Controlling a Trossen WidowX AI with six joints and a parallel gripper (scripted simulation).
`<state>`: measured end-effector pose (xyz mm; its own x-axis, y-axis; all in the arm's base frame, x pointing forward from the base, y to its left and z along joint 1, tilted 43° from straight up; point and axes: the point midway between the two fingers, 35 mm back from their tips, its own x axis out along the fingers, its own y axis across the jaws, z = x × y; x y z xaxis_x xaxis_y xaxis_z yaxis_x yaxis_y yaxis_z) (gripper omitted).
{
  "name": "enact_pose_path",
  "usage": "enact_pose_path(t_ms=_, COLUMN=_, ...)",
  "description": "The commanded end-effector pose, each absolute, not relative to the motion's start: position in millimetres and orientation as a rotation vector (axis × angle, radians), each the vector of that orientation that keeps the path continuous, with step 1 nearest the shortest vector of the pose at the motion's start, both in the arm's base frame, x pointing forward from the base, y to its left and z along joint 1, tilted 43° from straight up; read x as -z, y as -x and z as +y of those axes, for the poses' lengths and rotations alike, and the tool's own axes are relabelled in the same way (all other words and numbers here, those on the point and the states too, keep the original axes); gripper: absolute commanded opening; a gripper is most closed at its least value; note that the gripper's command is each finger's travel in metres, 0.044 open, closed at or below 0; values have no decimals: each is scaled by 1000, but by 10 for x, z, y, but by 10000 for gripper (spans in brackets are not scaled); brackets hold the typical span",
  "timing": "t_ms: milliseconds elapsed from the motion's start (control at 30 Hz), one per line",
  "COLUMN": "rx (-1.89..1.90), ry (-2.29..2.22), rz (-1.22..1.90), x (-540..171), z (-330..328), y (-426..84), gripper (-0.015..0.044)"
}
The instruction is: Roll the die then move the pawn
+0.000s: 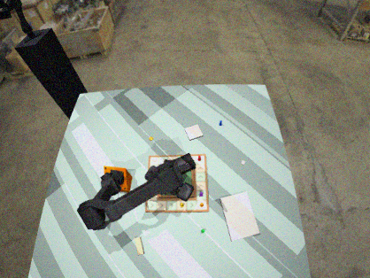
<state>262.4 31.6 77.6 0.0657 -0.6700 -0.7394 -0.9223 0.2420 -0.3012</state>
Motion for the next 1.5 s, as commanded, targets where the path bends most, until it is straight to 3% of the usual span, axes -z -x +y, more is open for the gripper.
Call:
enact_pose_path(t_ms=0, rx=-495, ry=1587, rz=1672, x=-631, z=422, y=-2652, gripper=0)
enact_pose_path(t_ms=567, rx=-865, ry=1855, rz=1651, x=-195, z=677, y=-2681, gripper=0)
enact_pose_path(t_ms=967, rx=-1166, ry=1515, rz=1521, x=-98, z=599, y=-2595, gripper=0)
enact_pose_path(t_ms=1467, rx=-1388, ry=1207, rz=1106, x=-67, z=577, y=-2580, gripper=0)
